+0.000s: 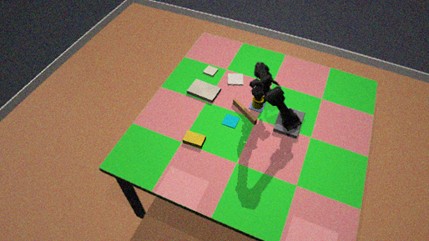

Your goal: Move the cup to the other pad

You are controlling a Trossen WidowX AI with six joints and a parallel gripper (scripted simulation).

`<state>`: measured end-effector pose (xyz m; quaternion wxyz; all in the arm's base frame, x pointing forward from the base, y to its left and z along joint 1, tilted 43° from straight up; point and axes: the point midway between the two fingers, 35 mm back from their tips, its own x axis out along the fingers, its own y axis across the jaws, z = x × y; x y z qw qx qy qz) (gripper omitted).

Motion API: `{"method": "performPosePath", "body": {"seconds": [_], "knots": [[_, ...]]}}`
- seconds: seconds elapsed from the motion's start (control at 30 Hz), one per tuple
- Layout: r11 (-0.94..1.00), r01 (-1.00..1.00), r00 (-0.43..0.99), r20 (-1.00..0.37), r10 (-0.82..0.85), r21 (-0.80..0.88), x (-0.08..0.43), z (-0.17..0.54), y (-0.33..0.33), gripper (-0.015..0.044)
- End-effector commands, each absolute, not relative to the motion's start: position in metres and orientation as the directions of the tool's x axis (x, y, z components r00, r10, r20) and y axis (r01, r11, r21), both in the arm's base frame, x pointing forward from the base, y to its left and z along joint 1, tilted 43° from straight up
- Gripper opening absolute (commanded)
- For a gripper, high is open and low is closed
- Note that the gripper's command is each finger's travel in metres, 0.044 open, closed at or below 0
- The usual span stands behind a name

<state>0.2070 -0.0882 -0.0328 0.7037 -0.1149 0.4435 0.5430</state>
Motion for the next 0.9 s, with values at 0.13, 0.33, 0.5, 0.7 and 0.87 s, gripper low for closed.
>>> {"method": "performPosePath", "body": {"seconds": [0.13, 0.33, 0.5, 0.7, 0.87], "knots": [[0.386, -0.863, 0.016, -0.745, 0.667, 0.327, 0.207, -0.044, -0.079, 0.0167], [0.386, -0.863, 0.016, -0.745, 0.667, 0.327, 0.206, -0.05, -0.072, 0.0167], [0.385, -0.863, 0.016, -0.744, 0.668, 0.327, 0.206, -0.056, -0.067, 0.0167], [0.385, -0.863, 0.016, -0.744, 0.668, 0.327, 0.205, -0.061, -0.061, 0.0167], [0.382, -0.866, 0.015, -0.746, 0.666, 0.324, 0.205, -0.059, -0.063, 0.0153]]}}
